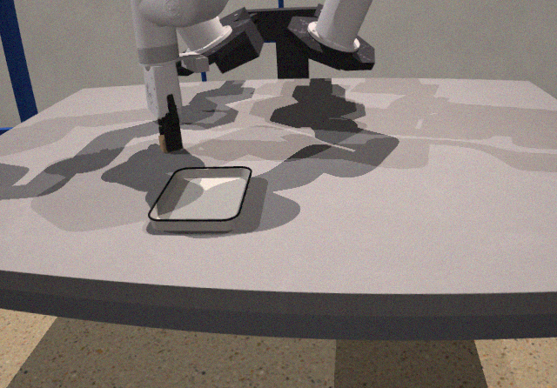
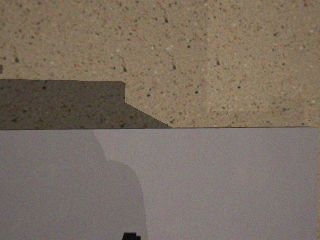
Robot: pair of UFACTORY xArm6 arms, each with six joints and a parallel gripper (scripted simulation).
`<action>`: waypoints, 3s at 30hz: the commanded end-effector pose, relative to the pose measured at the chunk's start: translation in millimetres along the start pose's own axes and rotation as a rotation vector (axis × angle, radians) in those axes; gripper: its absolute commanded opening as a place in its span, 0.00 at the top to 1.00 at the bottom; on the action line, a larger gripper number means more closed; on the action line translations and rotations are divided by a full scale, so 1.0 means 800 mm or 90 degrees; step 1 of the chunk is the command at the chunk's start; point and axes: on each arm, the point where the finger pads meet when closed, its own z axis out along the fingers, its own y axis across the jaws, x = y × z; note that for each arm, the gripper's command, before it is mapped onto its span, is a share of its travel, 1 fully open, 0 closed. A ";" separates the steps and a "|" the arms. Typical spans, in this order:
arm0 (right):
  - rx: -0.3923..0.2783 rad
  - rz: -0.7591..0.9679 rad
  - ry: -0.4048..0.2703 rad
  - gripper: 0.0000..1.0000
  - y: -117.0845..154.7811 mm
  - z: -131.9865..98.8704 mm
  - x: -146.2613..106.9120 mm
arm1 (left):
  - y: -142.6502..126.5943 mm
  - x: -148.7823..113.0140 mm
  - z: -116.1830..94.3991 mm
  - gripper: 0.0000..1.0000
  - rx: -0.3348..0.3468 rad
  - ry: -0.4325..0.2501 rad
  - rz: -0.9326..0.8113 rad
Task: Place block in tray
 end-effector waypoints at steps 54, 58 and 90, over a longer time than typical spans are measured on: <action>0.000 0.000 0.002 0.00 0.000 -0.002 0.001 | 0.029 -0.003 -0.066 1.00 0.000 -0.002 0.000; 0.000 0.000 0.002 0.00 0.000 -0.002 0.001 | 0.116 -0.009 -0.065 1.00 0.000 -0.002 0.000; 0.000 0.000 0.002 0.00 0.000 -0.002 0.001 | 0.309 -0.024 -0.066 1.00 0.000 -0.002 0.000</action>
